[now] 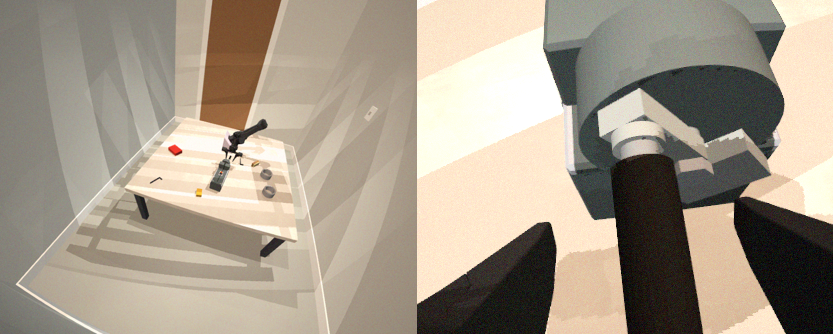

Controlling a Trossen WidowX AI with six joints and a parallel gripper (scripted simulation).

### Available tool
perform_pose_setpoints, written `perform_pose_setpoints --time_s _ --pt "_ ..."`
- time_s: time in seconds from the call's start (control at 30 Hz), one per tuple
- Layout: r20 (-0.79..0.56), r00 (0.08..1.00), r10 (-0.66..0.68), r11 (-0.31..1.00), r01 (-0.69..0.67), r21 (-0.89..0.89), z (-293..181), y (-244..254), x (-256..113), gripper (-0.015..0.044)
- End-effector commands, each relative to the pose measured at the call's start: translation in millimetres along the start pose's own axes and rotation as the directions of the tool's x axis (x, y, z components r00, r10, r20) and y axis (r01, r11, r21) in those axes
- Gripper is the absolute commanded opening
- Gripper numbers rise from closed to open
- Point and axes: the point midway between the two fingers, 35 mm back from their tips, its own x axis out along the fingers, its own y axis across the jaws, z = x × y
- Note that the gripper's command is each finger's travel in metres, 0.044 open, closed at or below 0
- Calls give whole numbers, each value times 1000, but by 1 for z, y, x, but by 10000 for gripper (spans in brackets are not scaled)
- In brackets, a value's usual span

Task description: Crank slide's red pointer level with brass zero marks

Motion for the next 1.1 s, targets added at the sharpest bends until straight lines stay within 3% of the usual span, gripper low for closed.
perform_pose_setpoints --time_s 0.0,0.1,0.93,1.07 --pt "0 1000 -1 1000 1 0 0 0 0 368" --pt "0 1000 -1 1000 1 0 0 0 0 440" --pt "-5 1000 -14 1000 14 8 73 -4 -72 440" --pt "-9 1000 -7 1000 7 -4 79 -4 -68 440"
